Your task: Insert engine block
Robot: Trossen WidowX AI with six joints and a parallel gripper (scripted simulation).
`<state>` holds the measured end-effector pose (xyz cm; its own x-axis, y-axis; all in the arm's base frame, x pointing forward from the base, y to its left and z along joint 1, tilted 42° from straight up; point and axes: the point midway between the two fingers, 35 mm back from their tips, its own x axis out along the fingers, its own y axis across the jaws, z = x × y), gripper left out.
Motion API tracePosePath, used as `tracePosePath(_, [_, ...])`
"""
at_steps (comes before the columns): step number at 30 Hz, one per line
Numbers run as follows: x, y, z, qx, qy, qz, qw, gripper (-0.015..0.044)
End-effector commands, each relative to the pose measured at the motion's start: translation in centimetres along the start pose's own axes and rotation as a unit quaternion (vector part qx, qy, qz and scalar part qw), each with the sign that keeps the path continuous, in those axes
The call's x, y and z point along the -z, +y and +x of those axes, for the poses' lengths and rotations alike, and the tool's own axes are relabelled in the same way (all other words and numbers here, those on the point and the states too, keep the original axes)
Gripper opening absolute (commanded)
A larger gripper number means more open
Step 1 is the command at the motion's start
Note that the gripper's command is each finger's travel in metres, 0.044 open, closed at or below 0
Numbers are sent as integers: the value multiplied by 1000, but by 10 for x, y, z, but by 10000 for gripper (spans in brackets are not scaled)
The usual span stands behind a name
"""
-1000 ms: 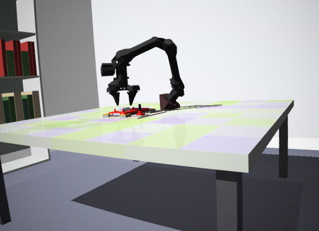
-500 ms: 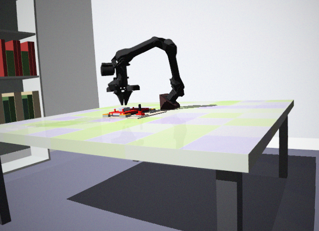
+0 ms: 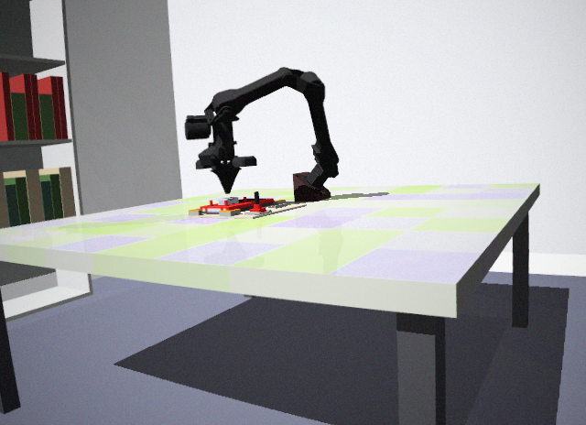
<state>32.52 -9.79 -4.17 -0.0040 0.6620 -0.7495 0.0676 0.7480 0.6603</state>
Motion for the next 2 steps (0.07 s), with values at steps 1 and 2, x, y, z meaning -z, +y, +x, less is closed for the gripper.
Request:
tracePosePath(1, [0, 0, 0, 1, 1, -2, 1000, 0])
tracePosePath(2, [0, 0, 0, 1, 1, -2, 1000, 0])
